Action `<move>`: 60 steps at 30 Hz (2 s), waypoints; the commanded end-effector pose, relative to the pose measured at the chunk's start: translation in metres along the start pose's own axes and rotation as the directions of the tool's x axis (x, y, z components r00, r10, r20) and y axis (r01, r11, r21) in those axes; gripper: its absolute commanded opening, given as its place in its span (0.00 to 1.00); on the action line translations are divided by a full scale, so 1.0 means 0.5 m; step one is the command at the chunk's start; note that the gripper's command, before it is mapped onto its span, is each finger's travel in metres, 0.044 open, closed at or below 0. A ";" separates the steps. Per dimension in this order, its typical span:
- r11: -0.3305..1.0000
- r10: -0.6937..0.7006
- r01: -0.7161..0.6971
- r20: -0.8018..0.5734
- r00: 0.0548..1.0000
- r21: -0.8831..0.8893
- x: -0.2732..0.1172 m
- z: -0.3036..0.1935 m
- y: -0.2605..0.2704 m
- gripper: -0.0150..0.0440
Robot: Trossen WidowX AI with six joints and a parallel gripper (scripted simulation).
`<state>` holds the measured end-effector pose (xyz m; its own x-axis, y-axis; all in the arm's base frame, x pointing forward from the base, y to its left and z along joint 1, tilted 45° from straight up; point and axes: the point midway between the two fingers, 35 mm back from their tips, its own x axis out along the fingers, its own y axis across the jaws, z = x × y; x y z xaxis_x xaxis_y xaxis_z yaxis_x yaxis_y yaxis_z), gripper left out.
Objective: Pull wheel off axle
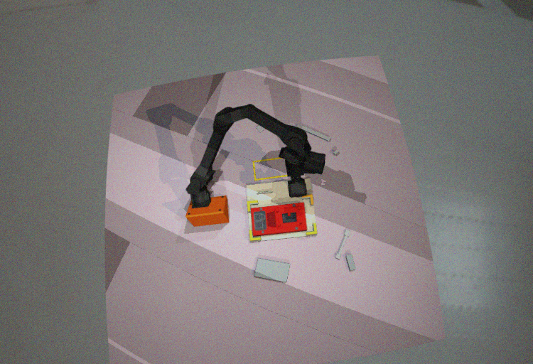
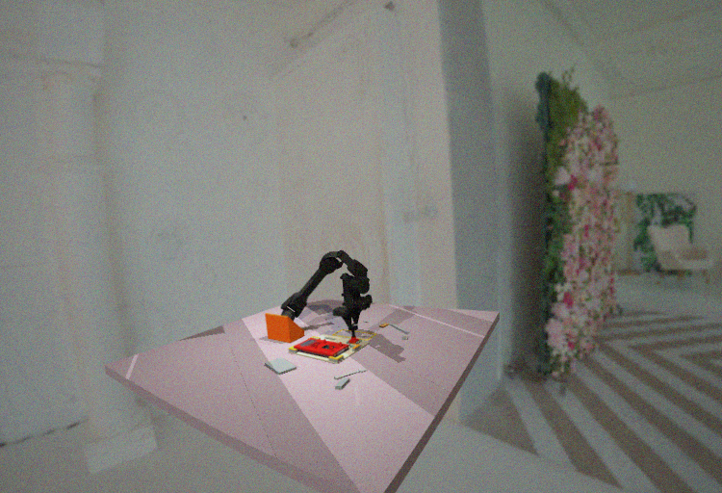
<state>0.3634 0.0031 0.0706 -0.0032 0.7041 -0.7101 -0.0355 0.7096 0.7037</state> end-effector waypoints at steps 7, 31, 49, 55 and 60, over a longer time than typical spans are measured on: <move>1.000 -0.005 0.005 -0.001 1.000 -0.005 -0.040 0.000 -0.001 0.25; 1.000 -0.002 0.002 -0.003 1.000 0.000 -0.072 -0.082 0.139 0.25; 1.000 0.000 0.000 -0.004 1.000 -0.002 -0.038 -0.121 0.186 0.25; 1.000 -0.001 0.001 -0.003 1.000 -0.002 -0.010 -0.119 0.185 0.25; 1.000 -0.003 0.003 -0.003 1.000 -0.002 0.040 -0.115 0.184 0.25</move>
<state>0.3034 0.0686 0.1315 -0.0008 0.6990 -0.7152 -0.0438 0.7144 0.6983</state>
